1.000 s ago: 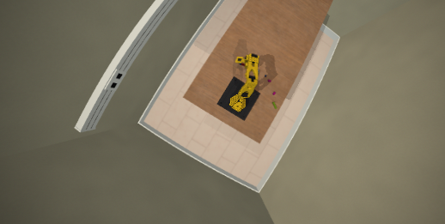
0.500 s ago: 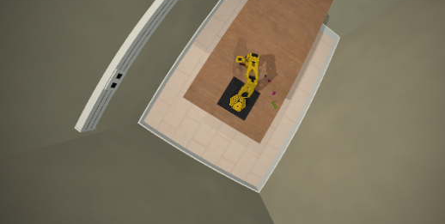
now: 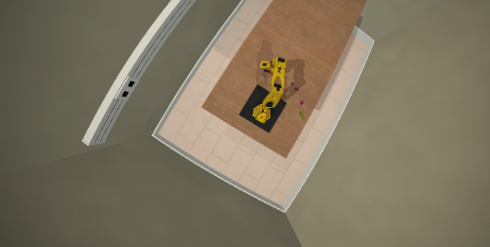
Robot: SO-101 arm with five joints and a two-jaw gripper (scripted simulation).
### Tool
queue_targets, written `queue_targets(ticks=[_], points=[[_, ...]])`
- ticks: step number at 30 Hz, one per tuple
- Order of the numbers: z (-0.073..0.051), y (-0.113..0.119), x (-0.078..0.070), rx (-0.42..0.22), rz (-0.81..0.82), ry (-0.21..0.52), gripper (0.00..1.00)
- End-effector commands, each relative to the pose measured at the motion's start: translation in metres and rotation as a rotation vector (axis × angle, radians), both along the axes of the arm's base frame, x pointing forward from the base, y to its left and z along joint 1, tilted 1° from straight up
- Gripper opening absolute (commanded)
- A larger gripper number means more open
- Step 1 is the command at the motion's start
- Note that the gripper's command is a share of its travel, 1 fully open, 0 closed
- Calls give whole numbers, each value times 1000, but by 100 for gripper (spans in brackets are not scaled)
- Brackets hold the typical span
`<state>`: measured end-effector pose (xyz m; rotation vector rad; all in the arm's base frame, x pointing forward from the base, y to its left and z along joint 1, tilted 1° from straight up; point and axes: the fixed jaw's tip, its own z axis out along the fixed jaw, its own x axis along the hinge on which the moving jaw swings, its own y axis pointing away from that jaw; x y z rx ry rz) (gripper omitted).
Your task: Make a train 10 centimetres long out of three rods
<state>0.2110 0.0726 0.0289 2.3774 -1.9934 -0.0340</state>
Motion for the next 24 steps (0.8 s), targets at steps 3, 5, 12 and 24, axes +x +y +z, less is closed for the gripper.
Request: queue_targets(ticks=[3,5,12,24], points=[[15,3,2,7,-3,-17,17],[17,3,2,7,-3,-17,17],[24,3,1,7,-3,-17,17],[25,3,1,7,-3,-17,17]])
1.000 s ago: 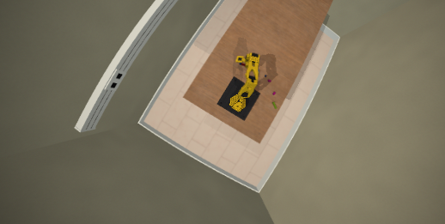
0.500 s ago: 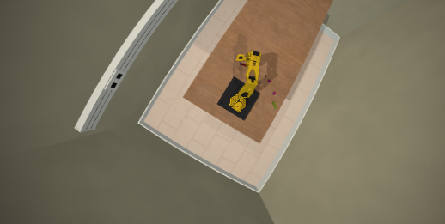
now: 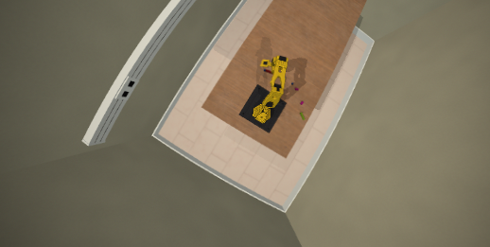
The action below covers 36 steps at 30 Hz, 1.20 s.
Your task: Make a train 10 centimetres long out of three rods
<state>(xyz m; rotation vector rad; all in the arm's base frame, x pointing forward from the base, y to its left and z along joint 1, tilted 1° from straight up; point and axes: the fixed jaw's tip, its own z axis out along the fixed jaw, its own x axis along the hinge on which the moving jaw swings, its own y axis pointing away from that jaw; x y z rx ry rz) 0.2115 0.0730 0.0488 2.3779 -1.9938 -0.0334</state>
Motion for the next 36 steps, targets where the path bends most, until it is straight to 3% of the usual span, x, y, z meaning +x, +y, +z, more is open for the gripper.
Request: queue_targets(ticks=[1,36], points=[[5,2,1,7,-3,-16,17],[0,3,5,7,0,-16,18]])
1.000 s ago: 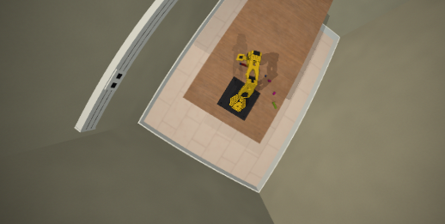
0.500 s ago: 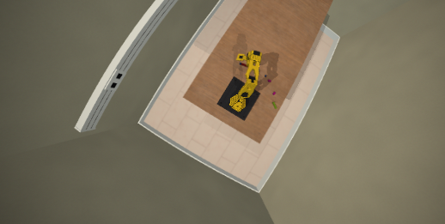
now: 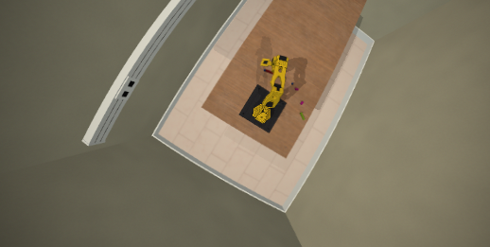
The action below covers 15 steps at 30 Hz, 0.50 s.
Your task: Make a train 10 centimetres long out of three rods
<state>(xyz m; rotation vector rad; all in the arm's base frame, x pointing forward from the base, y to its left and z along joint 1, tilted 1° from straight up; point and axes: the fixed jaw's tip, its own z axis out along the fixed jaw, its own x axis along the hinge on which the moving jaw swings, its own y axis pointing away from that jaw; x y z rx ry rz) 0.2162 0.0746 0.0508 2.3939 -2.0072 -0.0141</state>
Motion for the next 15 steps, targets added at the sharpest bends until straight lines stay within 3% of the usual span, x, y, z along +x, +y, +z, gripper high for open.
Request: queue_targets(ticks=[1,15], points=[[-2,2,1,-1,0,6,18],[-3,2,3,2,3,-1,19]])
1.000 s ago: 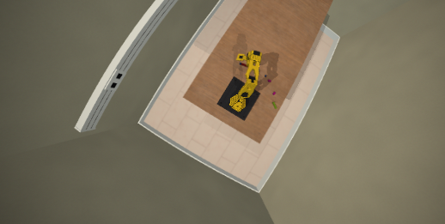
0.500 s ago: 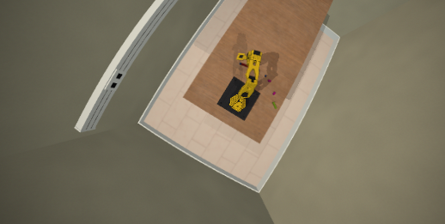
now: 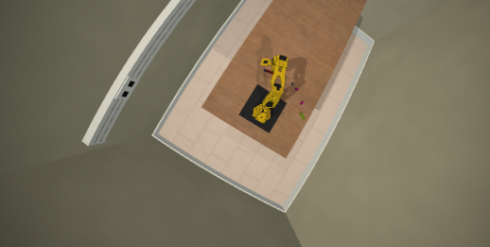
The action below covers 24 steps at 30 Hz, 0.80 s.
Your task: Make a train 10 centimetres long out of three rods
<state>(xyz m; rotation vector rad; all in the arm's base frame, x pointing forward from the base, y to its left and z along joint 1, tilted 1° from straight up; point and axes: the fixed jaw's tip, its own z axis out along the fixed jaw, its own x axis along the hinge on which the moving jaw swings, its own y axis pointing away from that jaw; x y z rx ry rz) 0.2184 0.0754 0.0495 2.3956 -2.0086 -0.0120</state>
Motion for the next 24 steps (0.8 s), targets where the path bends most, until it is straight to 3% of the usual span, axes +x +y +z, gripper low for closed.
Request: queue_targets(ticks=[1,24], points=[[-2,1,1,1,3,2,19],[-8,2,2,1,3,2,19]])
